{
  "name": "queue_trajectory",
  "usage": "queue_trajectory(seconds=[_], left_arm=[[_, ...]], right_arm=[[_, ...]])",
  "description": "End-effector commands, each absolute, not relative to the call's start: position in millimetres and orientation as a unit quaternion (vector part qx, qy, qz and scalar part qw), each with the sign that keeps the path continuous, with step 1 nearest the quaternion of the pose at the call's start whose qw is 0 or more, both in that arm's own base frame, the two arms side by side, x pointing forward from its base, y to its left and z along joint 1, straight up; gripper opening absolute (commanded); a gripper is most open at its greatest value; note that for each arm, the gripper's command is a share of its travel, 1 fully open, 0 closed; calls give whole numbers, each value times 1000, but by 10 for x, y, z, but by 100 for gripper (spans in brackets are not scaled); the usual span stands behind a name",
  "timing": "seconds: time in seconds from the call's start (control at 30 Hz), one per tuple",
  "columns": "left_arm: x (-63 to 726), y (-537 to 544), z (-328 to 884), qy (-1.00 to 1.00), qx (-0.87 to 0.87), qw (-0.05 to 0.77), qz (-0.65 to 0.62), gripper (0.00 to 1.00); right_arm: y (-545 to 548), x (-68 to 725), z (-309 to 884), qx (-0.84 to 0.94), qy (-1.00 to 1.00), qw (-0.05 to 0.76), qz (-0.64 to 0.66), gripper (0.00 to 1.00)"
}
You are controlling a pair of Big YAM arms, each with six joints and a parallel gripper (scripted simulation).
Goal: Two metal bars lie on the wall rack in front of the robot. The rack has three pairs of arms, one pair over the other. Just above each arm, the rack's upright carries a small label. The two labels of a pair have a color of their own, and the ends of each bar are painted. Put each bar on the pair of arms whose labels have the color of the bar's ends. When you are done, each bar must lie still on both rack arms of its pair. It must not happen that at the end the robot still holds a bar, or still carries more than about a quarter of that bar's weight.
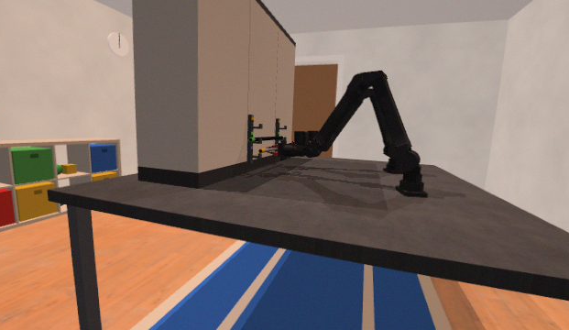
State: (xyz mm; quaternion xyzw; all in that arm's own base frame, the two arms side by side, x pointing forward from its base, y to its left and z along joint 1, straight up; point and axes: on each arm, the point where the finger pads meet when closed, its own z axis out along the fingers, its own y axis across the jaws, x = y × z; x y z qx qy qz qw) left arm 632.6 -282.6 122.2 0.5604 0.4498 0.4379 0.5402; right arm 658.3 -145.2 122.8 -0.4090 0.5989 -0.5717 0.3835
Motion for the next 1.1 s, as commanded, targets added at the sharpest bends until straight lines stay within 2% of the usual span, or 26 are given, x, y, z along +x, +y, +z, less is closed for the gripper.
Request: queue_trajectory(seconds=[0.0, 1.07], left_arm=[[6449, -2895, 1631, 435, 530, 568, 456, 0], [5976, -2760, 1731, 435, 530, 568, 456, 0]], right_arm=[[-1621, 6650, 1527, -386, 582, 394, -598, 0], [-1408, 6209, 1625, -386, 582, 394, -598, 0]])
